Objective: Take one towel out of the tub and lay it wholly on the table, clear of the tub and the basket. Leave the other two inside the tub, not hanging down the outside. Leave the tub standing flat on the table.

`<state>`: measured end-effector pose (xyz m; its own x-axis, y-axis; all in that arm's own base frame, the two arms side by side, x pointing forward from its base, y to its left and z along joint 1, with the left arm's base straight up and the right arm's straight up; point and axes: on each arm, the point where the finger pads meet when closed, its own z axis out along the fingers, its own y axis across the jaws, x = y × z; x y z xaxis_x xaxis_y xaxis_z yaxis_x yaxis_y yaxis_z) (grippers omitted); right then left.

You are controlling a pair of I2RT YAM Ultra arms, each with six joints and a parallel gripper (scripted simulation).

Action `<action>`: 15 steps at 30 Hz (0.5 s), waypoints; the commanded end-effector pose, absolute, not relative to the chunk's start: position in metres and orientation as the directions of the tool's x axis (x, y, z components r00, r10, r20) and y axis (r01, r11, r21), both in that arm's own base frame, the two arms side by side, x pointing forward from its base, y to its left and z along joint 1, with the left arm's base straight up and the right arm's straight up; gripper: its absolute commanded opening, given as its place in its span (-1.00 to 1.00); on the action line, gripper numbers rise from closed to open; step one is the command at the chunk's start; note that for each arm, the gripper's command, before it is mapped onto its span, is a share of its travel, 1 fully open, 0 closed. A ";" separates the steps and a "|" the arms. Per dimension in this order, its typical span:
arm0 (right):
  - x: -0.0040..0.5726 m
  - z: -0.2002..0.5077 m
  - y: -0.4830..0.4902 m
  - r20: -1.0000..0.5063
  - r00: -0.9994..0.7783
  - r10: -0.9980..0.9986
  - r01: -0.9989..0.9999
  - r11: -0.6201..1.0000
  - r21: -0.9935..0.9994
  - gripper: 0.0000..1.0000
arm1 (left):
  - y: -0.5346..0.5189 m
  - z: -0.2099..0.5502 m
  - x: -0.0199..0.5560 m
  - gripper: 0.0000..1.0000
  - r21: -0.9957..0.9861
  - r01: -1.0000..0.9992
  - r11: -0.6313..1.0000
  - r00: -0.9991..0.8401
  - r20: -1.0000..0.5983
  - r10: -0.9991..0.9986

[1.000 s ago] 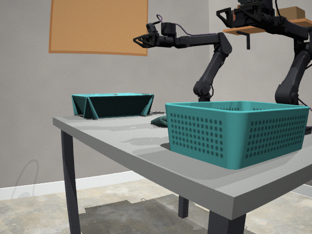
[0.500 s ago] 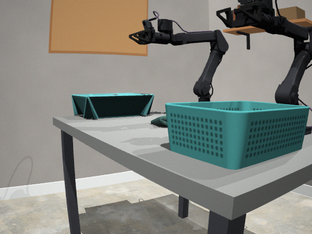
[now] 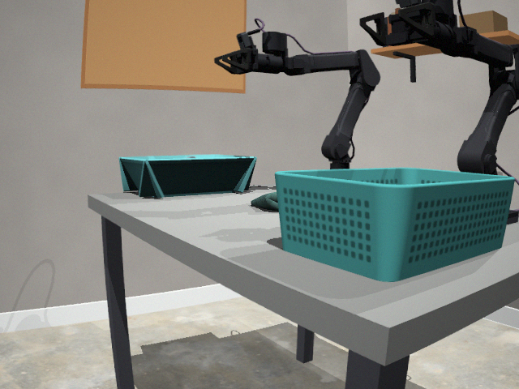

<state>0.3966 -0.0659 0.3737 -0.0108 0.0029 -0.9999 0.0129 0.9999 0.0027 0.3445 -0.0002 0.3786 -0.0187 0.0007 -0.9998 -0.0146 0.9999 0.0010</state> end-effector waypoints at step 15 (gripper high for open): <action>0.394 0.384 -0.066 -1.000 0.011 -0.003 0.019 1.000 -0.003 -0.08 | -0.003 0.404 0.339 1.00 -0.002 -0.012 1.000 0.043 -0.999 -0.002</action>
<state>0.3966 -0.0659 0.3737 -0.0108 0.0029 -0.9999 0.0129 0.9999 0.0027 0.3445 -0.0002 0.3786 -0.0187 0.0007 -0.9998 -0.0146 0.9999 0.0010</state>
